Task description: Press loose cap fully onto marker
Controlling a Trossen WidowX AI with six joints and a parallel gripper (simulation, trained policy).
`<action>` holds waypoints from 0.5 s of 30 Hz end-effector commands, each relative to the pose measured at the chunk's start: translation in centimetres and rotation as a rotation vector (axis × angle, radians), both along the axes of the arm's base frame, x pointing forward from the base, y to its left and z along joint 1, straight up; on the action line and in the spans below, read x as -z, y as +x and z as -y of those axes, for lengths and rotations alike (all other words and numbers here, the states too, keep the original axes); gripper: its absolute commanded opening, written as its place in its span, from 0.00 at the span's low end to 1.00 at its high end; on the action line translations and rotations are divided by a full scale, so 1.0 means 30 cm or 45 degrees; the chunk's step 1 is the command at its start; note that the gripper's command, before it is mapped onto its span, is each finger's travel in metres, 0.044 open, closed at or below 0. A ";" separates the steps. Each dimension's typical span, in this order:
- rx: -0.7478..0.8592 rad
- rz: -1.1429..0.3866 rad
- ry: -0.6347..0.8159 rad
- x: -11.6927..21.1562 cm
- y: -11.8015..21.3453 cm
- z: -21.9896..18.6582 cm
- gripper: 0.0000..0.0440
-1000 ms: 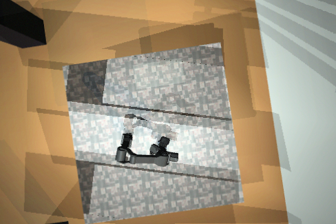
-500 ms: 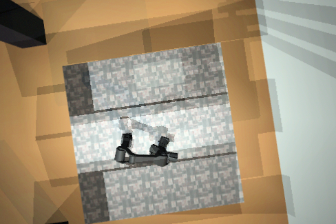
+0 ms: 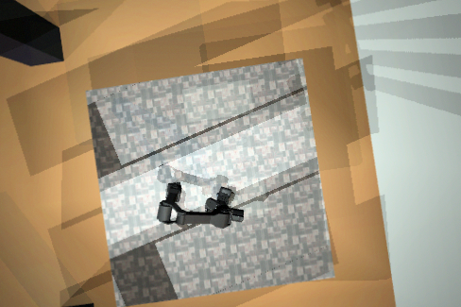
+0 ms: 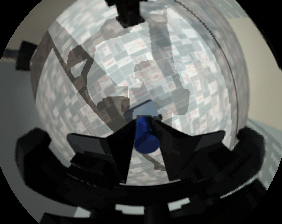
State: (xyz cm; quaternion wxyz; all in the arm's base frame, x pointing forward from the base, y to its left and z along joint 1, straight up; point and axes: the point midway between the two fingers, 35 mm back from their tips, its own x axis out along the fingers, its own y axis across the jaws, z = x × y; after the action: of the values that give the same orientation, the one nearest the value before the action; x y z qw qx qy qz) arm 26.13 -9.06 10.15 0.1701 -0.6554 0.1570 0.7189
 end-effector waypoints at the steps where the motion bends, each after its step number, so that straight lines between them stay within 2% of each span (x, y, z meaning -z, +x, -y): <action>1: -0.012 -0.079 0.005 0.055 -0.032 0.004 0.28; 13: -0.044 -0.067 -0.005 0.057 -0.033 0.009 0.33; 15: -0.051 -0.074 0.010 0.055 -0.044 0.000 0.37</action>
State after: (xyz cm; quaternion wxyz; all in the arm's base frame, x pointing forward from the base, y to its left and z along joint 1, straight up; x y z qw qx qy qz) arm 25.81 -9.05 9.28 0.1572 -0.6519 0.1478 0.7269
